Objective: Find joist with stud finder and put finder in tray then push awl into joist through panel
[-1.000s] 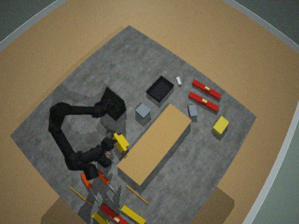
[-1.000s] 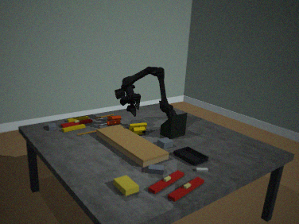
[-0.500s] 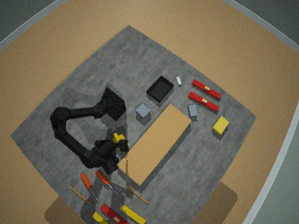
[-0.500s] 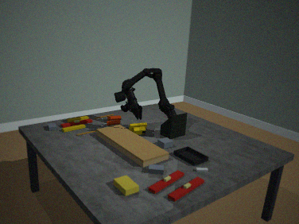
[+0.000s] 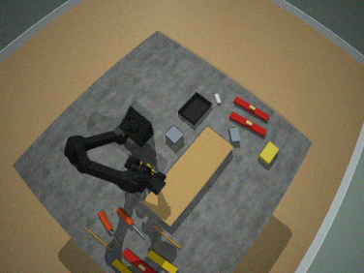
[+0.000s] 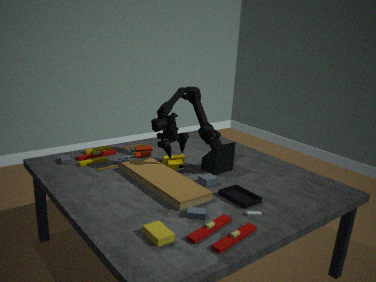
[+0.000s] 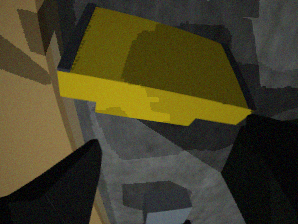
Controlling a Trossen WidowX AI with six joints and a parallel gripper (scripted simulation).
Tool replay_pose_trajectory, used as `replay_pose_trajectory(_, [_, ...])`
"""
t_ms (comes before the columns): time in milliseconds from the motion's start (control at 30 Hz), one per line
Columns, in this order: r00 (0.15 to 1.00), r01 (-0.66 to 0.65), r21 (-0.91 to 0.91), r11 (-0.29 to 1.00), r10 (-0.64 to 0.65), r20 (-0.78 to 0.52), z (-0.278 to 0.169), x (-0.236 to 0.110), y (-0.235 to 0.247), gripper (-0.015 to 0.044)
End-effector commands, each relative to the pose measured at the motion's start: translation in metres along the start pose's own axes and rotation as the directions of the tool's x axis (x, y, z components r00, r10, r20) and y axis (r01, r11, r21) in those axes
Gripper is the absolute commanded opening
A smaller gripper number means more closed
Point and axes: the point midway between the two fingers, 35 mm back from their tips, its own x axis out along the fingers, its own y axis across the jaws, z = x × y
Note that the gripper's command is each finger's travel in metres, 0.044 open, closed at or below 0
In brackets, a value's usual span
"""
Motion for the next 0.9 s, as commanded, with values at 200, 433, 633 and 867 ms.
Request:
replay_pose_trajectory(200, [0.953, -0.173, 0.401, 0.900, 0.050, 0.298, -0.016, 0.007, 0.008, 0.0440])
replay_pose_trajectory(433, [0.953, -0.173, 0.401, 0.900, 0.050, 0.298, -0.016, 0.007, 0.008, 0.0440])
replay_pose_trajectory(633, [0.953, -0.173, 0.401, 0.900, 0.050, 0.298, -0.015, 0.011, 0.009, 0.0440])
replay_pose_trajectory(867, [0.954, -0.173, 0.401, 0.900, 0.051, 0.296, -0.013, 0.022, 0.011, 0.0440])
